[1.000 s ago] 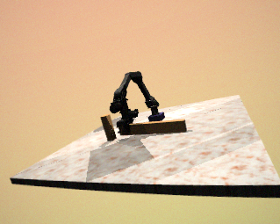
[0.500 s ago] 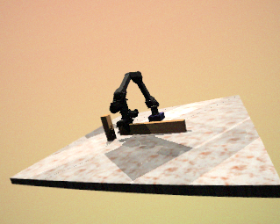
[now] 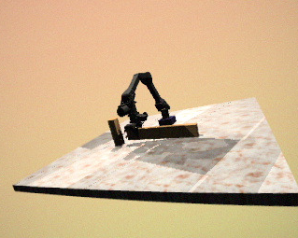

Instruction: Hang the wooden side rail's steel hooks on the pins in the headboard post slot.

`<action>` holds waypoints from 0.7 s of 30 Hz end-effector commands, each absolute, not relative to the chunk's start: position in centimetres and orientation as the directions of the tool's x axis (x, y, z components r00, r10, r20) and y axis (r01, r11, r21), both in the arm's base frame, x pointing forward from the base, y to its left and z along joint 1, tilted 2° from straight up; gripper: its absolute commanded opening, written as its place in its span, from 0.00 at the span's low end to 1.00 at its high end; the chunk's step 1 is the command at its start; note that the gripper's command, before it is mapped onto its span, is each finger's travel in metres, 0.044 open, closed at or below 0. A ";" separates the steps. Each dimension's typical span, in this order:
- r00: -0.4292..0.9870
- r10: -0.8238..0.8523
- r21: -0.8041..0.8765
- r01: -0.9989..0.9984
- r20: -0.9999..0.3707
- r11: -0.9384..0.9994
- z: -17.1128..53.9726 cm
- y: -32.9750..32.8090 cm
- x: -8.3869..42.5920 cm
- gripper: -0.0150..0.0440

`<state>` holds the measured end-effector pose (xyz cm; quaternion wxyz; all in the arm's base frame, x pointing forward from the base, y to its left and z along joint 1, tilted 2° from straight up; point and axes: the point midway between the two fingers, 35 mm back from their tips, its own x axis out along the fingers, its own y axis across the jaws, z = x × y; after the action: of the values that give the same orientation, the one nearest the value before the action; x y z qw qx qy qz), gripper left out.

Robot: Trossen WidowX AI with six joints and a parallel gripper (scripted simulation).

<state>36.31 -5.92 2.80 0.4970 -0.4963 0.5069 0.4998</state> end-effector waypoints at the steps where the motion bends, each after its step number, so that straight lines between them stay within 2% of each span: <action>1: -0.005 -0.010 0.005 -1.000 -1.000 0.003 3.2 -6.0 36.6 0.25; 21: -0.005 -0.010 0.005 -1.000 -1.000 0.003 3.0 -6.3 36.5 0.25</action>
<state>36.38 -6.13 2.83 0.4964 -0.4971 0.5065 0.5000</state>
